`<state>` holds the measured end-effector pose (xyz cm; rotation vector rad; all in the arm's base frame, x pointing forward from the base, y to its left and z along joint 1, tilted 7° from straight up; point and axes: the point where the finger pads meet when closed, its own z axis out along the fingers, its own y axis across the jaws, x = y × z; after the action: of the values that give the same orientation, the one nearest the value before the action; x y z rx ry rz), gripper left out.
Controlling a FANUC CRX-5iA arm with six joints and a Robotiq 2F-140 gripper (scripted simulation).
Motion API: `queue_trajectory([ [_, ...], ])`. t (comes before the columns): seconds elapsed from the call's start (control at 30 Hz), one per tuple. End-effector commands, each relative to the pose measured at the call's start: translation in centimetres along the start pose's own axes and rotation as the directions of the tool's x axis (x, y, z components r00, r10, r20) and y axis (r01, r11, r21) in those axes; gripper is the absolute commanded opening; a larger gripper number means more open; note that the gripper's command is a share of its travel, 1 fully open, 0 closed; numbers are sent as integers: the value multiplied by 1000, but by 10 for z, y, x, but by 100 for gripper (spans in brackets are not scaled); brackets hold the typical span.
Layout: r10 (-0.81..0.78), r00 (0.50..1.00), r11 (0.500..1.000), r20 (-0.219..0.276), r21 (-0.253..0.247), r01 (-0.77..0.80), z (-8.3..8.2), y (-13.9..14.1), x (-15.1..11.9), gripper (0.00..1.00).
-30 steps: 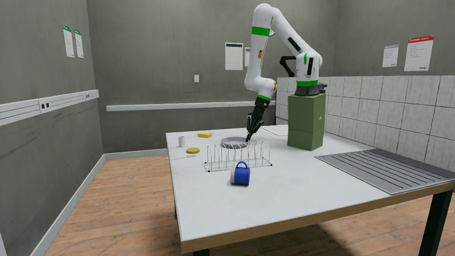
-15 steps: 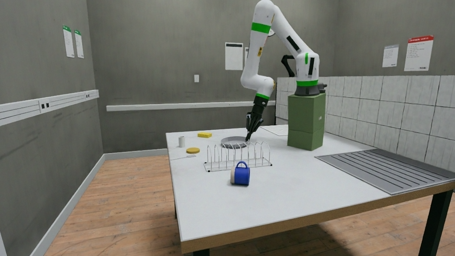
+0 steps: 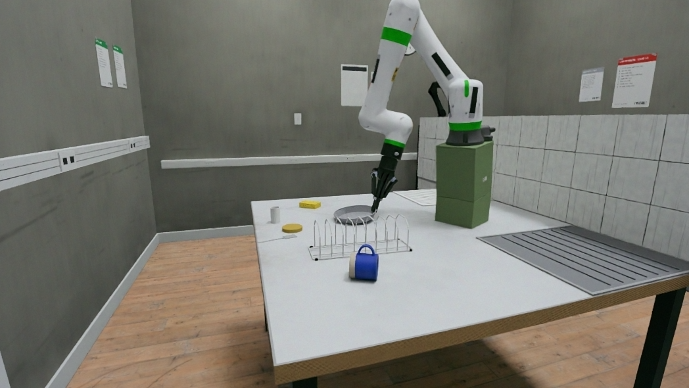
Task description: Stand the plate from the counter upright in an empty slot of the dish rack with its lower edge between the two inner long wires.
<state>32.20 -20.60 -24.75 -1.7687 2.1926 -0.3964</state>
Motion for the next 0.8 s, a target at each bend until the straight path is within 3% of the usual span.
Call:
queue_trajectory([
  [0.0, 2, 1000, 999, 7, -46, -2, -3, -4, 1, 10],
  [0.77, 2, 1000, 984, 8, -178, -1, -18, -20, 1, 10],
])
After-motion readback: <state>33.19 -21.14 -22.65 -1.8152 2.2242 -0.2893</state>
